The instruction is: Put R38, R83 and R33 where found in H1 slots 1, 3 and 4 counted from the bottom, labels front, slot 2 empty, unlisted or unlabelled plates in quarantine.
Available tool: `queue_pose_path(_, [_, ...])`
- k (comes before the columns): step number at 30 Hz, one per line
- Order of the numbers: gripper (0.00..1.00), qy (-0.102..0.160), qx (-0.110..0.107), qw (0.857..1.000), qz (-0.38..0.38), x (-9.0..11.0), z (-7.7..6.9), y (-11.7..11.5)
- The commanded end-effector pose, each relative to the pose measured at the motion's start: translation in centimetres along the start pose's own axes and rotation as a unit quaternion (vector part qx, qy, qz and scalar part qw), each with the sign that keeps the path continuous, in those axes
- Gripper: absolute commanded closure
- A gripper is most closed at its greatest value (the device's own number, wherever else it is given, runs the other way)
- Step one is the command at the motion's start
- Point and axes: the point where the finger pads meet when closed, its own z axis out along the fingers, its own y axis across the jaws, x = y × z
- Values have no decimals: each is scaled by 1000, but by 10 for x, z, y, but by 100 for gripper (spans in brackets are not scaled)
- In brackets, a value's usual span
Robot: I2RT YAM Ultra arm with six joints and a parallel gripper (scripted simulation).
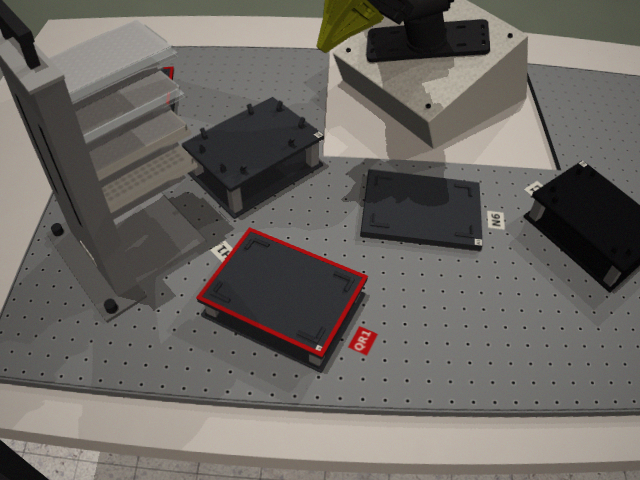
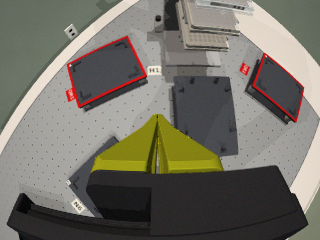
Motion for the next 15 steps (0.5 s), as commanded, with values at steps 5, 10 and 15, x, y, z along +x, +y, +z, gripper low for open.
queue_pose_path(5, [100, -7, -19, 1000, -9, -7, 4, -16])
queue_pose_path(10, [100, -8, -19, 1000, -10, -9, 5, -29])
queue_pose_path(15, [100, -9, -19, 1000, -11, -11, 7, -45])
